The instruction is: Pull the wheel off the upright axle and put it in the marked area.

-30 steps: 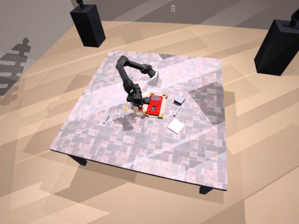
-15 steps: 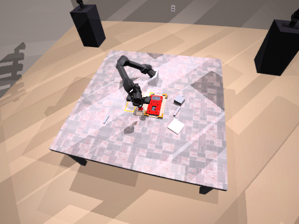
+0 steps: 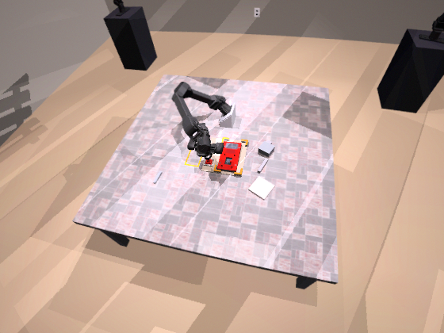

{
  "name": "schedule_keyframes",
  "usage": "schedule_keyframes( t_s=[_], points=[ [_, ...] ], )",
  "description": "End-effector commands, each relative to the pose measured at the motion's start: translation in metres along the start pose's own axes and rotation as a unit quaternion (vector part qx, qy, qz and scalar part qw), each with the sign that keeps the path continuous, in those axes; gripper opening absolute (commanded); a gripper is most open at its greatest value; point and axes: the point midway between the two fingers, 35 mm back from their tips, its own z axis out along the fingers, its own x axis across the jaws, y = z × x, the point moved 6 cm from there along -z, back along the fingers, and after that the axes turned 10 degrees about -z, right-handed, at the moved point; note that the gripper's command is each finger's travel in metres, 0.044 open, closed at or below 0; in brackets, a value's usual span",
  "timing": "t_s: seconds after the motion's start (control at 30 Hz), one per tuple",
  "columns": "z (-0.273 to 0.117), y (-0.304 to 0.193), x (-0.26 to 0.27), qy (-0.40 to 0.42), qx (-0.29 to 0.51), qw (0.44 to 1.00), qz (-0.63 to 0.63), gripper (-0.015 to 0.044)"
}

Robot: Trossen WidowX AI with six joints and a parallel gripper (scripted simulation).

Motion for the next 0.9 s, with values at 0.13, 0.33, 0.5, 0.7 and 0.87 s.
schedule_keyframes(
  t_s=[0.13, 0.33, 0.5, 0.7, 0.87],
  points=[
    [-0.004, 0.000, 0.000, 0.001, -0.002, 1.000, 0.001, 0.0000],
    [-0.006, 0.000, 0.000, 0.001, -0.002, 1.000, 0.001, 0.0000],
    [-0.008, 0.000, 0.000, 0.001, -0.002, 1.000, 0.001, 0.0000],
    [-0.014, 0.000, 0.000, 0.001, -0.002, 1.000, 0.001, 0.0000],
    [-0.033, -0.001, 0.000, 0.001, -0.002, 1.000, 0.001, 0.0000]
  ],
)
